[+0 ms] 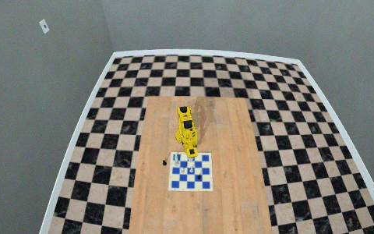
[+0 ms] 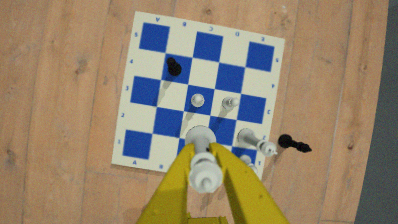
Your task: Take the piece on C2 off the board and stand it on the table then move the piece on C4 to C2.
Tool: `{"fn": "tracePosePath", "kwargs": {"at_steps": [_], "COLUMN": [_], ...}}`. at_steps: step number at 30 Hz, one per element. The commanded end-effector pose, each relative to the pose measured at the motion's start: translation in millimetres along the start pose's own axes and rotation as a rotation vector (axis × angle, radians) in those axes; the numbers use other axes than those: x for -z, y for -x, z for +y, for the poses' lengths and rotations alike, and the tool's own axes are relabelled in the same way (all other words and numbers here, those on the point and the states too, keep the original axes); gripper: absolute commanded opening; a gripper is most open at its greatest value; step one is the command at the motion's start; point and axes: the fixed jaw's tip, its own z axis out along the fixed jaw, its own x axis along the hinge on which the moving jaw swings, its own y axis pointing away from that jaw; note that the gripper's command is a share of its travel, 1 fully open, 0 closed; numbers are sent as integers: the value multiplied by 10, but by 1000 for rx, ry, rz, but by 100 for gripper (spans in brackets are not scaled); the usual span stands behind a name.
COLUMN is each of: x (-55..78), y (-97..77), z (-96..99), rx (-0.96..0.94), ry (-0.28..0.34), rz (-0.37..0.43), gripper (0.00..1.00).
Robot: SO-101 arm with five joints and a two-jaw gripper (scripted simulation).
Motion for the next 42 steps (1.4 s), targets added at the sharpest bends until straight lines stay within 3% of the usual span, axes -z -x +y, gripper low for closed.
{"fn": "tracePosePath", "kwargs": {"at_steps": [1, 42], "x": [-6, -29], "y": [-42, -24], "z": [22, 71], "rx": [12, 38], "ry": [8, 24], "rz": [13, 12], "gripper": [0, 0]}}
